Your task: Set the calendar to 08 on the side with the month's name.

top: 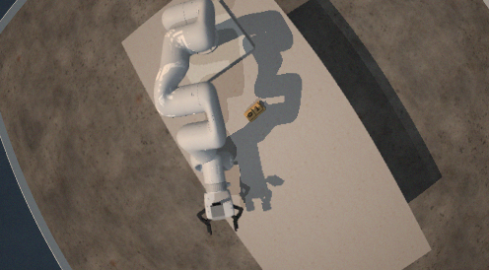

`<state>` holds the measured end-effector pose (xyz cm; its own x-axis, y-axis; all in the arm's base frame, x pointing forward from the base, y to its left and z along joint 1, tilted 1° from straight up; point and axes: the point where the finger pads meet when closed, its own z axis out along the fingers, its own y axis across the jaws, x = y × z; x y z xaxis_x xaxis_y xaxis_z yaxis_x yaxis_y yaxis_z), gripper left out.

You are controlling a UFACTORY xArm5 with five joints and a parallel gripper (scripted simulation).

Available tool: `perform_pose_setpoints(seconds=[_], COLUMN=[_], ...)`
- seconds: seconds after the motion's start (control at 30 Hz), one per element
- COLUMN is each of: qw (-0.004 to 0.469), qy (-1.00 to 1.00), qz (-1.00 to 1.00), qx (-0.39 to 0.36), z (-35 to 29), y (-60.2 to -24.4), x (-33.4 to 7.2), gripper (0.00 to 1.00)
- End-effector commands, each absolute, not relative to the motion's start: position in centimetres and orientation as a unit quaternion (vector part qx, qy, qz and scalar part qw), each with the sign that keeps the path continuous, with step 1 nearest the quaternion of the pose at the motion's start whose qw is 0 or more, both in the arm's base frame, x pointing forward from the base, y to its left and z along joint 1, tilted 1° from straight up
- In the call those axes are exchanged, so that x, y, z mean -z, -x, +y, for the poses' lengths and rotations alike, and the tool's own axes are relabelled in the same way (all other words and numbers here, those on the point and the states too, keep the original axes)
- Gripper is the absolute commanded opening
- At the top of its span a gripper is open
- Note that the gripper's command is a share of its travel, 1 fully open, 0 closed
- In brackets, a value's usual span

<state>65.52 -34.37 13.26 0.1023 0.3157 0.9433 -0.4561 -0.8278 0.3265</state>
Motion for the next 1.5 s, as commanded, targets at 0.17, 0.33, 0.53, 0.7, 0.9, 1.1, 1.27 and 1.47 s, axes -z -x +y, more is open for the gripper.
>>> perform_pose_setpoints(seconds=[0.17, 0.33, 0.53, 0.7, 0.9, 1.1, 1.27, 1.47], qw=[0.289, 0.289, 0.289, 0.278, 0.198, 0.156, 0.104, 0.040], qy=[-0.682, -0.682, -0.682, -0.689, -0.733, -0.755, -0.781, -0.810], qz=[-0.051, -0.051, -0.051, -0.057, -0.103, -0.131, -0.171, -0.229], qx=[-0.669, -0.669, -0.669, -0.667, -0.642, -0.623, -0.592, -0.538], z=[-34.4, -34.4, -34.4, -34.1, -31.9, -30.5, -28.4, -25.1], y=[-65.6, -65.6, -65.6, -65.9, -68.0, -68.8, -69.3, -69.1], x=[-13.5, -13.5, -13.5, -13.6, -14.0, -14.2, -14.3, -14.3], gripper=[1.00, 1.00, 1.00, 1.00, 1.00, 1.00, 1.00, 1.00])
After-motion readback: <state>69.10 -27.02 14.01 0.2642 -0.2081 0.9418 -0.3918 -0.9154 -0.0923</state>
